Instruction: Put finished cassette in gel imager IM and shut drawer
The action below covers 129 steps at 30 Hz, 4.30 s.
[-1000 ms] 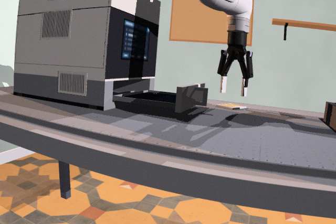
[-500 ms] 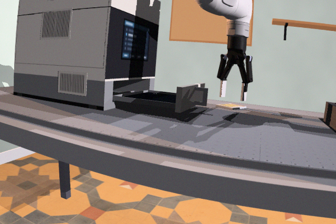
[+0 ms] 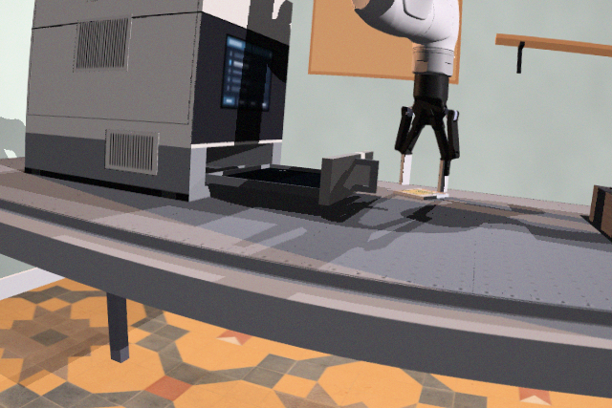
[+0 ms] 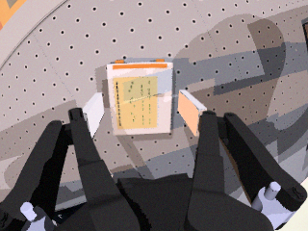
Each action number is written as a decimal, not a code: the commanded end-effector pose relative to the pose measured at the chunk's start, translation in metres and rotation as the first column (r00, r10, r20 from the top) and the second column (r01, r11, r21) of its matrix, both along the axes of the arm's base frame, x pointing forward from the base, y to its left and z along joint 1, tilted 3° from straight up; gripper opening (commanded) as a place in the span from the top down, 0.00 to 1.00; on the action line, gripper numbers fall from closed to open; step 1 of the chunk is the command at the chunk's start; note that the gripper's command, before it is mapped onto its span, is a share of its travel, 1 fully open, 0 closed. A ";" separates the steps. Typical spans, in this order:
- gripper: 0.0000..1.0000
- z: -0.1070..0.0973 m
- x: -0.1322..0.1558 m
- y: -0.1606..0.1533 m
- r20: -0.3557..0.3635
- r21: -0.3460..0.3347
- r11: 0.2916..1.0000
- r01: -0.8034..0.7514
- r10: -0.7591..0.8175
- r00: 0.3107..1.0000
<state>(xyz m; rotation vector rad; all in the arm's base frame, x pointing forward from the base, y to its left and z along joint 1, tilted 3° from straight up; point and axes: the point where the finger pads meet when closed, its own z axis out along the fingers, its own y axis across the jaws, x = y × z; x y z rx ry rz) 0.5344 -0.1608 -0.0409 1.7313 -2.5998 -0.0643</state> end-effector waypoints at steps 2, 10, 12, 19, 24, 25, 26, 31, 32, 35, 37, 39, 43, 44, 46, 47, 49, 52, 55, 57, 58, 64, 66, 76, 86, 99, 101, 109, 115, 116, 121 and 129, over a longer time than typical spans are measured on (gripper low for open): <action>0.32 -0.006 0.000 0.000 0.000 0.000 1.000 0.000 0.000 1.000; 0.32 -0.012 0.000 0.000 0.000 0.000 1.000 0.000 0.000 1.000; 0.32 -0.012 0.000 0.000 0.000 0.000 1.000 0.000 0.000 1.000; 0.90 -0.012 0.000 0.000 0.000 0.000 1.000 0.000 0.000 1.000; 0.90 -0.012 0.000 0.000 0.000 0.000 1.000 0.000 0.000 1.000; 0.90 -0.012 0.000 0.000 0.000 0.000 1.000 0.000 0.000 1.000; 0.90 -0.012 0.000 0.000 0.000 0.000 1.000 0.000 0.000 1.000; 0.90 -0.012 0.000 0.000 0.000 0.000 1.000 0.000 0.000 1.000; 0.90 -0.012 0.000 0.000 0.000 0.000 1.000 0.000 0.000 1.000; 0.90 -0.012 0.000 0.000 0.000 0.000 1.000 0.000 0.000 1.000; 0.90 -0.012 0.000 0.000 0.000 0.000 1.000 0.000 0.000 1.000; 0.90 -0.012 0.000 0.000 0.000 0.000 1.000 0.000 0.000 1.000; 0.90 -0.012 0.000 0.000 0.000 0.000 1.000 0.000 0.000 1.000; 0.90 -0.012 0.000 0.000 0.000 0.000 1.000 0.000 0.000 1.000; 0.90 -0.011 0.000 0.000 0.000 0.000 1.000 0.000 0.000 1.000; 0.90 -0.009 0.000 0.000 0.000 0.000 1.000 0.000 0.000 1.000; 0.90 -0.007 0.000 0.000 0.000 0.000 1.000 0.000 0.000 1.000; 0.90 -0.003 0.000 0.000 0.000 0.000 1.000 0.000 0.000 1.000; 0.90 0.001 0.000 0.000 0.000 0.000 1.000 0.000 0.000 1.000; 0.90 0.004 0.000 0.000 0.000 0.000 1.000 0.000 0.000 1.000; 0.90 0.005 0.000 0.000 0.000 0.000 1.000 0.000 0.000 1.000; 0.90 0.011 0.000 0.000 0.000 0.000 1.000 0.000 0.000 1.000; 0.90 0.013 0.001 0.000 0.000 0.000 1.000 0.000 0.000 1.000; 0.90 0.027 0.001 -0.001 0.000 0.000 1.000 0.000 0.000 1.000; 0.90 0.037 0.001 -0.001 0.000 0.000 1.000 0.000 0.000 1.000; 0.90 0.052 0.002 -0.001 0.000 0.000 1.000 0.000 0.000 1.000; 0.90 0.055 0.002 -0.001 0.000 0.000 1.000 0.000 0.000 1.000; 0.90 0.058 0.002 -0.001 0.000 0.000 1.000 0.000 0.000 1.000; 0.90 0.059 0.002 -0.001 0.000 0.000 1.000 0.000 0.000 1.000; 0.90 0.061 0.002 -0.001 0.000 0.000 1.000 0.000 0.000 1.000; 0.90 0.067 0.003 -0.002 0.000 0.000 1.000 0.000 0.000 1.000; 0.90 0.077 0.003 -0.002 0.000 0.000 1.000 0.000 0.000 1.000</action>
